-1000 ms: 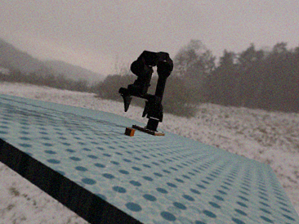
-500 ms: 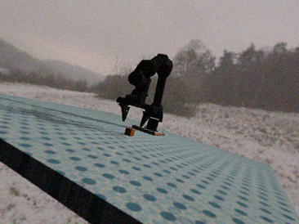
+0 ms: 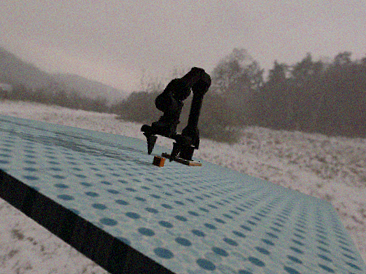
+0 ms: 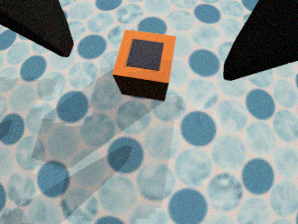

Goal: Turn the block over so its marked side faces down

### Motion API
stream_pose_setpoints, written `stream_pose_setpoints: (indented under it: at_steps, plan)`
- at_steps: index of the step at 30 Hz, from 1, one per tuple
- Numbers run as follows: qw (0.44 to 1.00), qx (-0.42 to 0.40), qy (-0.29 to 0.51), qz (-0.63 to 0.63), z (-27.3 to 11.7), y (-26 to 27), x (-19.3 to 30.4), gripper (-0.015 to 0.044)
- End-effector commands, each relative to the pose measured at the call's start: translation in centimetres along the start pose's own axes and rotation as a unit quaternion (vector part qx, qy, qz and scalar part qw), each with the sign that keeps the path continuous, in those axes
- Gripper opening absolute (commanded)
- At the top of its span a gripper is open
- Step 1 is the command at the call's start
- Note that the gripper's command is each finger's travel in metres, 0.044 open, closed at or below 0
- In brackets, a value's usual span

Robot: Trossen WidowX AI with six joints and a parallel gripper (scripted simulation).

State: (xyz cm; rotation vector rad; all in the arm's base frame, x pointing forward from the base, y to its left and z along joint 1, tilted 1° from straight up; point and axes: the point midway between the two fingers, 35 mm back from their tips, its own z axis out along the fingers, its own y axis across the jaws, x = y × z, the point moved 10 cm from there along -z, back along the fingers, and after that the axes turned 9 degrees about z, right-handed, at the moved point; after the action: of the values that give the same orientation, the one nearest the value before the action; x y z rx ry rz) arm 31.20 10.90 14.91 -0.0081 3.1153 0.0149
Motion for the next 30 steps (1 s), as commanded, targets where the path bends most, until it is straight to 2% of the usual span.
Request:
stream_pose_setpoints:
  at_steps: [1,6,18,30]
  plan:
    - [1.0,0.003,0.003,0.003,0.9,-0.02,0.04,0.044]
    - [1.0,0.003,0.003,0.003,1.46,-0.04,0.08,0.044]
    - [1.0,0.003,0.003,0.003,1.46,-0.04,0.08,0.0125]
    - [1.0,0.003,0.003,0.003,1.46,-0.04,0.08,0.0045]
